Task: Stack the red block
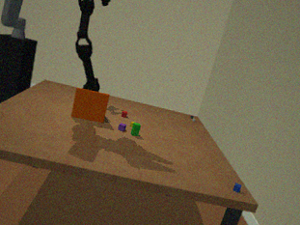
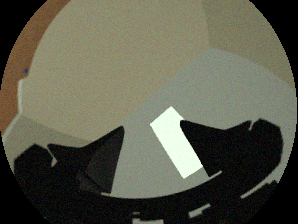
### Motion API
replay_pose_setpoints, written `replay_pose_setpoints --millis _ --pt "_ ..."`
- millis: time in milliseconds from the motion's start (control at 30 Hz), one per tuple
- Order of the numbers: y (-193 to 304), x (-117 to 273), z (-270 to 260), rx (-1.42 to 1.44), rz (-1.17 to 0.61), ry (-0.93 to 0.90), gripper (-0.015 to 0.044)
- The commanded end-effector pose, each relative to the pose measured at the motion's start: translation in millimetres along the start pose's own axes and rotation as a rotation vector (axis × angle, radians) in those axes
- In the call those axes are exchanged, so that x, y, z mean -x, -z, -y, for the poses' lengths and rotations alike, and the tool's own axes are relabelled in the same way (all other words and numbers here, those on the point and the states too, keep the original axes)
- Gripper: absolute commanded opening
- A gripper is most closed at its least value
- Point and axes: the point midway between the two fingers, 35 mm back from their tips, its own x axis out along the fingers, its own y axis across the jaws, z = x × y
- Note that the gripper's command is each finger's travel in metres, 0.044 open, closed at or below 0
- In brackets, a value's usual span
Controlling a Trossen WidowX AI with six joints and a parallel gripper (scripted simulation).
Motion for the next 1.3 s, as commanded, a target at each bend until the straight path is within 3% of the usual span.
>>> replay_pose_setpoints --millis 0,333,700,967,1267 --pt "-0.7 0.5 1.7 0.010 -0.001 0.003 0.0426" --pt "-81.9 33.4 115.4 0.745 -0.101 0.233 0.0440" --pt "-278.5 57.2 188.1 1.715 -0.116 0.544 0.0440" --pt "-429.7 55.8 165.9 2.375 -0.069 0.844 0.0440" --pt "-567.4 40.8 54.6 2.926 0.181 1.387 0.0440"
